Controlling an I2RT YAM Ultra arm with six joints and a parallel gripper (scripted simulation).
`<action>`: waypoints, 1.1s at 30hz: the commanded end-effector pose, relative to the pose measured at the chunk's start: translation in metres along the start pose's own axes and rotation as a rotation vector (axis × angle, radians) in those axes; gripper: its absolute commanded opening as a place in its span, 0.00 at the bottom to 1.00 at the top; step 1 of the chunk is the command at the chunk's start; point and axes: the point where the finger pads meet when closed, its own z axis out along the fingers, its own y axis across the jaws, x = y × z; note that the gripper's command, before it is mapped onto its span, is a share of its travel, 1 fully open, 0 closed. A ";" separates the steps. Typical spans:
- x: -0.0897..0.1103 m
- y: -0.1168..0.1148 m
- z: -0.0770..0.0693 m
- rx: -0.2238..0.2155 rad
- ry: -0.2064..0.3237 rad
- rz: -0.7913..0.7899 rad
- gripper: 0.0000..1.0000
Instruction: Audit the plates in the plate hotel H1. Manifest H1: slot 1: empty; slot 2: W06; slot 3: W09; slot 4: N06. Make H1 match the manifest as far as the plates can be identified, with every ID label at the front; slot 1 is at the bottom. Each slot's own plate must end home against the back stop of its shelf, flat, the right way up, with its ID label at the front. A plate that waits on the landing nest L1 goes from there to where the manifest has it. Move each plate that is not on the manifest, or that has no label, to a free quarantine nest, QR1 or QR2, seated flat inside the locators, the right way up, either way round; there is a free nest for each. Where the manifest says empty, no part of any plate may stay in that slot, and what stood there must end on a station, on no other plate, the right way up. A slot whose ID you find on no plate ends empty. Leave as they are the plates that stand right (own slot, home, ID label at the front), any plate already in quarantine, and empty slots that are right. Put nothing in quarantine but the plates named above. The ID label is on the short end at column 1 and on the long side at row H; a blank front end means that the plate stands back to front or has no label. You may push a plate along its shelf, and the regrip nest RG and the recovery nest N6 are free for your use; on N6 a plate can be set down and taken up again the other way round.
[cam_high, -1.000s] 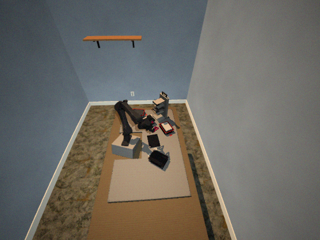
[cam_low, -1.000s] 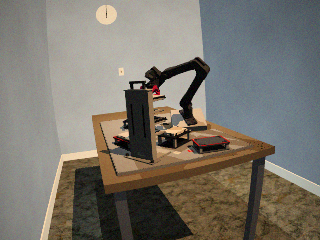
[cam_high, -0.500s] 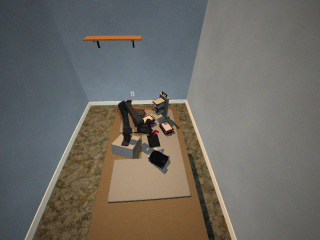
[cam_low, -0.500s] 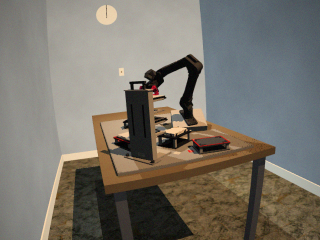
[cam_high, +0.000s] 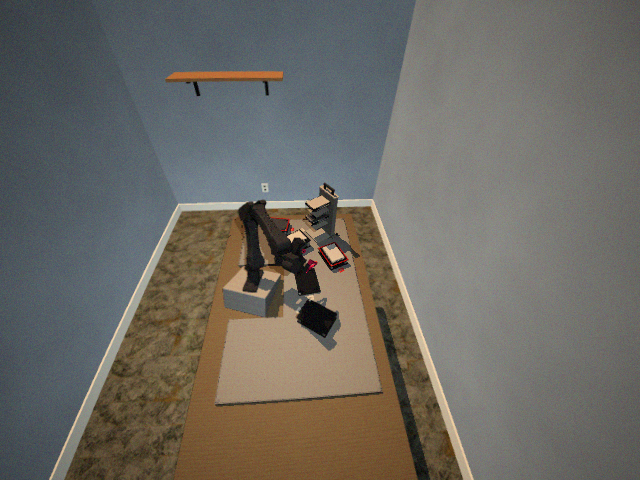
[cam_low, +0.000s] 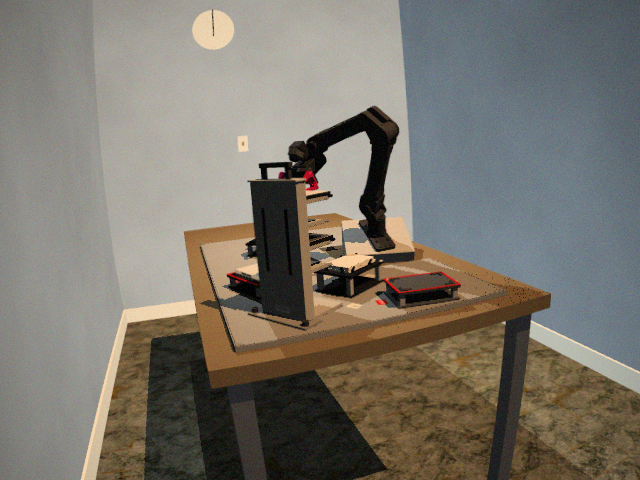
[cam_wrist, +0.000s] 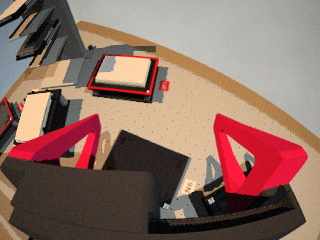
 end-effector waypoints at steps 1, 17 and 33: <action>-0.007 0.001 -0.004 -0.012 -0.012 -0.009 1.00; 0.010 0.007 0.007 -0.012 -0.013 -0.033 1.00; 0.011 0.006 0.008 -0.012 -0.013 -0.029 1.00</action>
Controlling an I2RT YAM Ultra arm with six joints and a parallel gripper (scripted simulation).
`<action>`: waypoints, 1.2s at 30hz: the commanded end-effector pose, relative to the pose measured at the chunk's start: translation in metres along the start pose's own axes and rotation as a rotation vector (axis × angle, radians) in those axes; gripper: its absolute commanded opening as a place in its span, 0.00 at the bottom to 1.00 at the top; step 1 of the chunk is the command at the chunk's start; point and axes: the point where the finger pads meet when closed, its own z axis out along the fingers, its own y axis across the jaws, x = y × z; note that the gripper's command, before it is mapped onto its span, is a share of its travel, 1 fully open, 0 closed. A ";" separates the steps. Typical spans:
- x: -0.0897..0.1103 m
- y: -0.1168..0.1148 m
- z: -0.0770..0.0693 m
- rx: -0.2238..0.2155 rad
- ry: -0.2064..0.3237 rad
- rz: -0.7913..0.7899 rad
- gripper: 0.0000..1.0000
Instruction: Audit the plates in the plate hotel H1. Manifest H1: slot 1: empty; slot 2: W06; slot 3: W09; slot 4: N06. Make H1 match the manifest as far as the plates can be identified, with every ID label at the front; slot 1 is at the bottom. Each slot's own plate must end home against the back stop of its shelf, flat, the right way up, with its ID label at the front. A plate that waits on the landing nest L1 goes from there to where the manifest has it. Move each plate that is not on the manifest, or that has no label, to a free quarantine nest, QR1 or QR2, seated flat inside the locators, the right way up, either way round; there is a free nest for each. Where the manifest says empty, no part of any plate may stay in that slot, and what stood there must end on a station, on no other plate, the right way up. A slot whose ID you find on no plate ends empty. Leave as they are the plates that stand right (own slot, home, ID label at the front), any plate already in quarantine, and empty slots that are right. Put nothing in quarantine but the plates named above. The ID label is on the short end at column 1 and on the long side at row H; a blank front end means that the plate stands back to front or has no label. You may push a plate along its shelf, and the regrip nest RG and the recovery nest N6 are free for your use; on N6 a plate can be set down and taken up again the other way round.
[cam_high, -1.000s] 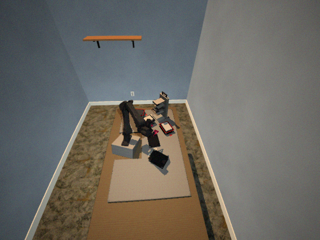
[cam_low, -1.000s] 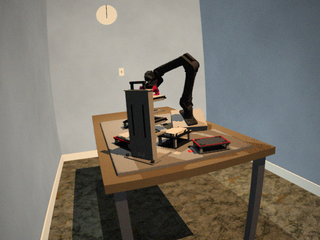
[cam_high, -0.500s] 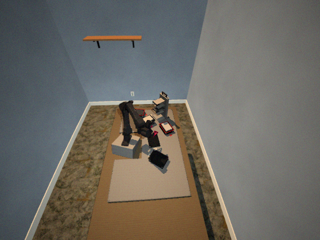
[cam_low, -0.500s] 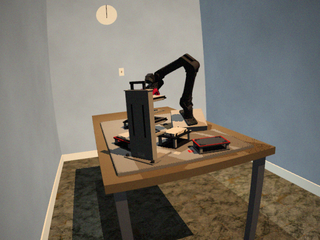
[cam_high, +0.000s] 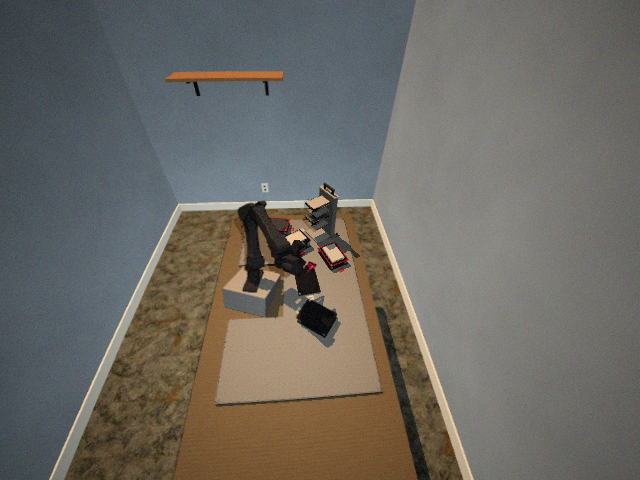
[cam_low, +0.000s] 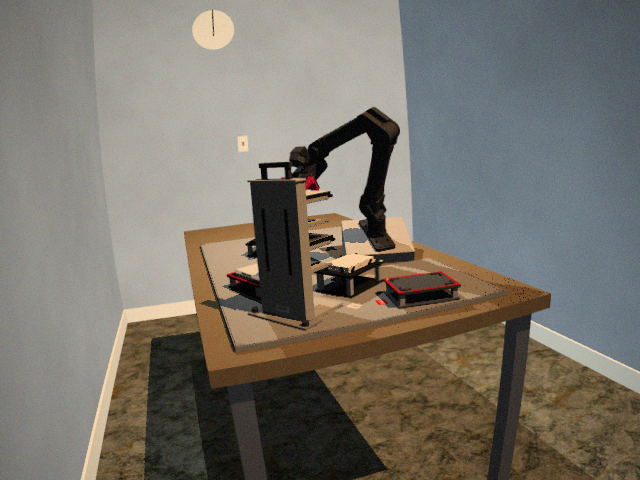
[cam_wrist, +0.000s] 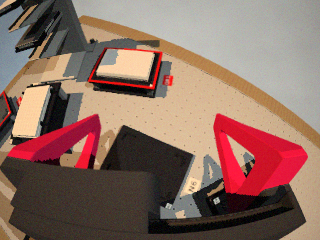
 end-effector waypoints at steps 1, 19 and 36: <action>-0.004 0.000 -0.001 0.000 -0.012 -0.007 1.00; -0.024 -0.005 -0.013 0.006 -0.019 -0.001 1.00; -0.033 0.044 0.016 -0.003 -0.009 -0.013 1.00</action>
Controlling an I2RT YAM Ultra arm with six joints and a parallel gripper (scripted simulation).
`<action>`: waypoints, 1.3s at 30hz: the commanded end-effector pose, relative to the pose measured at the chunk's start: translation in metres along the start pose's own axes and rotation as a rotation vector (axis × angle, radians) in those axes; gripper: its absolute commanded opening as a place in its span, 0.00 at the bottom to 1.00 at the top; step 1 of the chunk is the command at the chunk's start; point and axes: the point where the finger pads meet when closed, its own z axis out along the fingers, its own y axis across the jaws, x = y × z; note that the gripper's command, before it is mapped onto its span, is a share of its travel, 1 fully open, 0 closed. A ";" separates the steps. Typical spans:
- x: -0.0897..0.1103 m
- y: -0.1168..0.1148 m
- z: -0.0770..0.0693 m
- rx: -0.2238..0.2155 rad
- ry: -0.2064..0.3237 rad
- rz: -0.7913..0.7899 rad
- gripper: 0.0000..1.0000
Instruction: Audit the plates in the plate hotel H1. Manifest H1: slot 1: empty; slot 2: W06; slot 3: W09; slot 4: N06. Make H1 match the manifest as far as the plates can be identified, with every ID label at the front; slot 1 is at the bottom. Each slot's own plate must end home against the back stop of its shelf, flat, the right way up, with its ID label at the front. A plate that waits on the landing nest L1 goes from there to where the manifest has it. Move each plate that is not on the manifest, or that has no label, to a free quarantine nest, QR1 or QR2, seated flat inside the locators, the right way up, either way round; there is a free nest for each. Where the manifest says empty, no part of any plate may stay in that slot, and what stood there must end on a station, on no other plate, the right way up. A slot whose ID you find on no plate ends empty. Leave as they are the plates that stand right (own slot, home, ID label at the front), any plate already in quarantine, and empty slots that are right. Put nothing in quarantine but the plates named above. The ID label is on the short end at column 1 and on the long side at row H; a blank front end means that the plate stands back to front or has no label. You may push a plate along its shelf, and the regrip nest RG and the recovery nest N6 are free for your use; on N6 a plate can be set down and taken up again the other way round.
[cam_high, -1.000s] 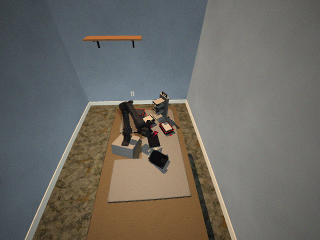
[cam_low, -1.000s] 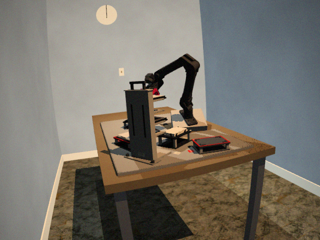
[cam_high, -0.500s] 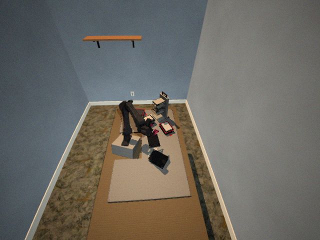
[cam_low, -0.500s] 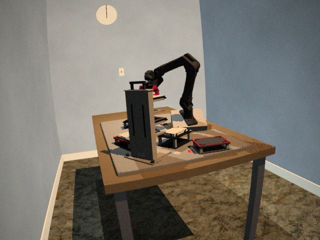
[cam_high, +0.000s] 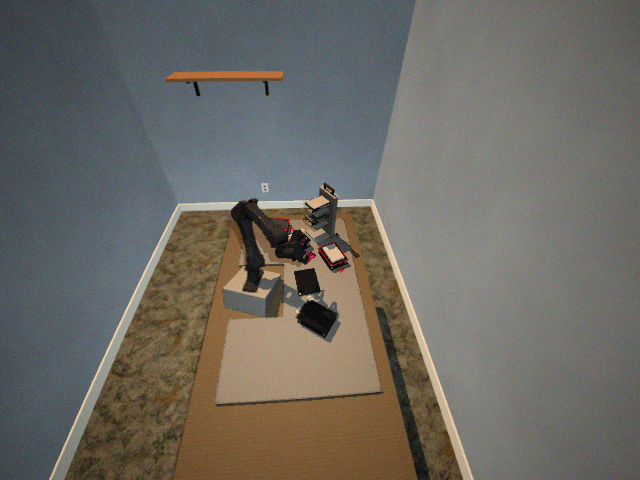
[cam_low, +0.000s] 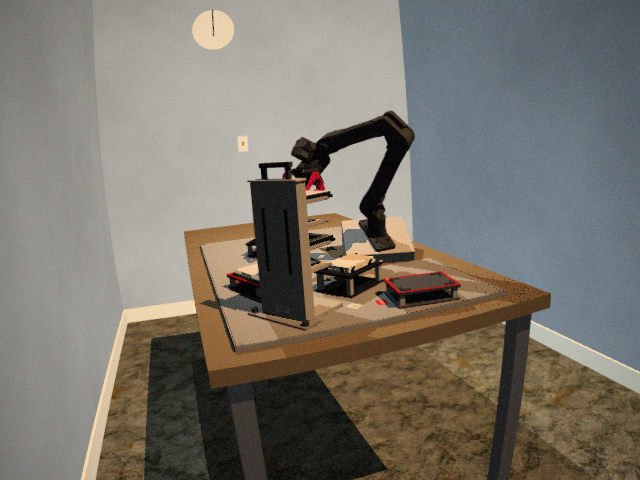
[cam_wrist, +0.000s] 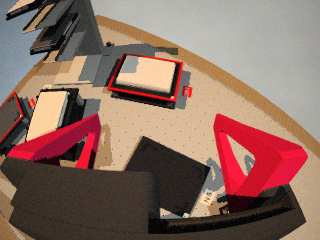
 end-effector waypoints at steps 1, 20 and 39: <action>-0.008 0.006 0.005 0.038 -0.023 0.014 1.00; -0.022 0.055 0.028 0.037 -0.029 0.015 1.00; -0.032 0.108 0.042 0.035 -0.025 0.028 1.00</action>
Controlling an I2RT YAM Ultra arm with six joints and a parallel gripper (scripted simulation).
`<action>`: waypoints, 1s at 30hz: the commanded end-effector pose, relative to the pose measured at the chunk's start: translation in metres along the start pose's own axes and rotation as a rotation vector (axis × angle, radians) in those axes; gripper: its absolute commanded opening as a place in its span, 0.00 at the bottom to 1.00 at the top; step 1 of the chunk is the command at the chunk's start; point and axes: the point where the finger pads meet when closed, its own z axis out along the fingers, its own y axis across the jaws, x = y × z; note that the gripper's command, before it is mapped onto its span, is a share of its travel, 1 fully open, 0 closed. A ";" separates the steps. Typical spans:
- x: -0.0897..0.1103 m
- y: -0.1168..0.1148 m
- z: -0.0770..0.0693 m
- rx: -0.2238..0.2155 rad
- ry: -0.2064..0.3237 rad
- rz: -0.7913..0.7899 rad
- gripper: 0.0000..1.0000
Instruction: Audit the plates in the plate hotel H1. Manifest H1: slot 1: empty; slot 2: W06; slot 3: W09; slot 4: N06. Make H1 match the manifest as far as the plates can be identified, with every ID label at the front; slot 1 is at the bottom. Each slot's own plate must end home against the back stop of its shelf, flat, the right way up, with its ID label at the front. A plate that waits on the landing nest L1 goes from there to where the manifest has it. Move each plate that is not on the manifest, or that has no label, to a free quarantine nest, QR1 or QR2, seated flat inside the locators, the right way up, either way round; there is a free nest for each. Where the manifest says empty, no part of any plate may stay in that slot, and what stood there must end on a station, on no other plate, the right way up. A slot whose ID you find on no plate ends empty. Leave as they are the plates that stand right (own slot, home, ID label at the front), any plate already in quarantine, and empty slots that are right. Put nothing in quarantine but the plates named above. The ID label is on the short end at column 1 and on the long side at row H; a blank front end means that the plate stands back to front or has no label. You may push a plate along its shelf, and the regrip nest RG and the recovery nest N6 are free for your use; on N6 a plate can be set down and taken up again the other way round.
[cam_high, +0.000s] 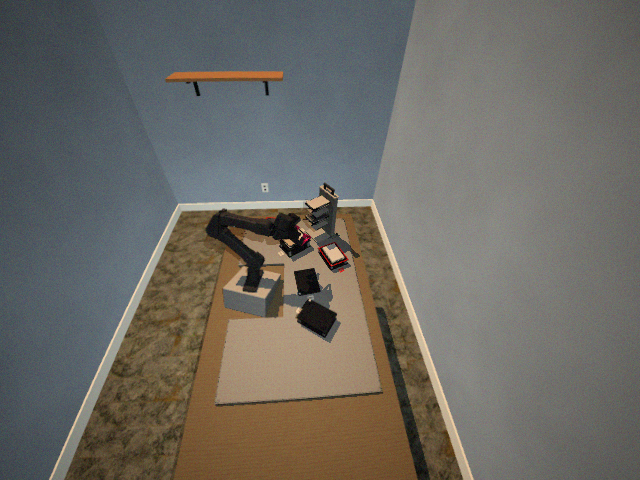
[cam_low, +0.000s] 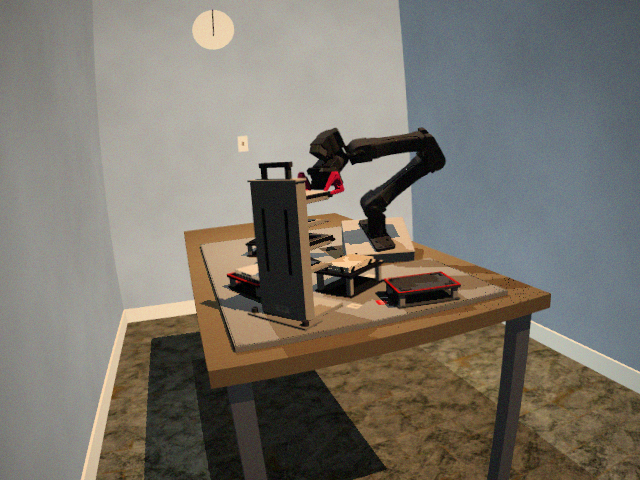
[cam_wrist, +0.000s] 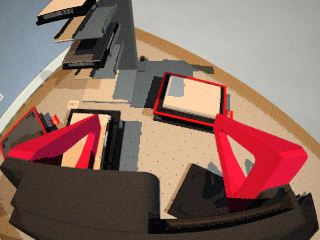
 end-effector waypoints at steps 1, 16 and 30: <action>0.001 0.001 0.000 0.049 0.002 0.038 1.00; -0.018 0.049 0.004 0.045 -0.028 0.025 1.00; -0.016 0.086 0.007 0.045 -0.016 0.039 1.00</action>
